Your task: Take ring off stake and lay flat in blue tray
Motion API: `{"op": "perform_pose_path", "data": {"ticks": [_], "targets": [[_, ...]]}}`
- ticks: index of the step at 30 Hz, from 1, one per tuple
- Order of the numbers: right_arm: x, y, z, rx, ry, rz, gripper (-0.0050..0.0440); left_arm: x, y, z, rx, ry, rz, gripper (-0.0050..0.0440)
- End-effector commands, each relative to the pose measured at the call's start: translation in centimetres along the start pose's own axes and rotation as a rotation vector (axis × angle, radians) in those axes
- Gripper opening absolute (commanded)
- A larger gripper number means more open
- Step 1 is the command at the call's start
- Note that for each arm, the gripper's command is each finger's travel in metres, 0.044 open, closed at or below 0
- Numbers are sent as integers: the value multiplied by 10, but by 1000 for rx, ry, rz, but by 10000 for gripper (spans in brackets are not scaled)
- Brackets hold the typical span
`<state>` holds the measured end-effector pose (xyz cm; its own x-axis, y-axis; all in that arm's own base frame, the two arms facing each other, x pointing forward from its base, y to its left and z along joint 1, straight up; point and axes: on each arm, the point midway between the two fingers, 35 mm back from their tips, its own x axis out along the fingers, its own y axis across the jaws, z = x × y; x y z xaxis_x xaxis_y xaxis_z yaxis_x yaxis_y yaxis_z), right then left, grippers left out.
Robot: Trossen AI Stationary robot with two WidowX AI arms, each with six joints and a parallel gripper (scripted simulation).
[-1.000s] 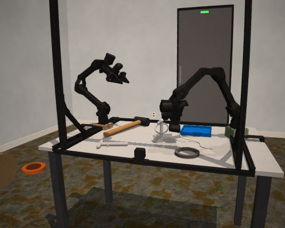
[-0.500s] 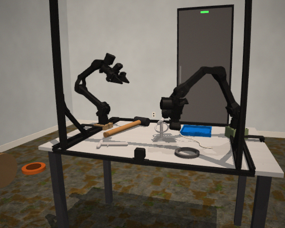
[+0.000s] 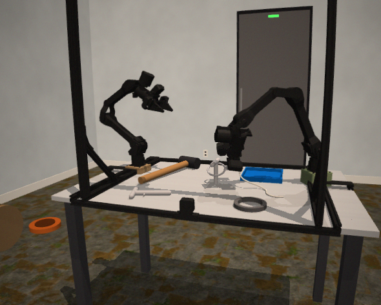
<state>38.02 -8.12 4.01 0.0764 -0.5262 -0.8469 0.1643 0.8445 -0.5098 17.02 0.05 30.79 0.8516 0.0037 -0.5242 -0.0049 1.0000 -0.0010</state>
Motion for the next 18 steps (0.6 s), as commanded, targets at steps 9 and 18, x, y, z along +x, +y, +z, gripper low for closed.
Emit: {"op": "perform_pose_path", "data": {"ticks": [9,18], "targets": [[-3,-9,-1,-11,-16,34,0,0,-1,-1,3,2,-4,400],[-4,-14,-2,-24,-22,56,0,0,-1,-1,3,2,-4,400]]}}
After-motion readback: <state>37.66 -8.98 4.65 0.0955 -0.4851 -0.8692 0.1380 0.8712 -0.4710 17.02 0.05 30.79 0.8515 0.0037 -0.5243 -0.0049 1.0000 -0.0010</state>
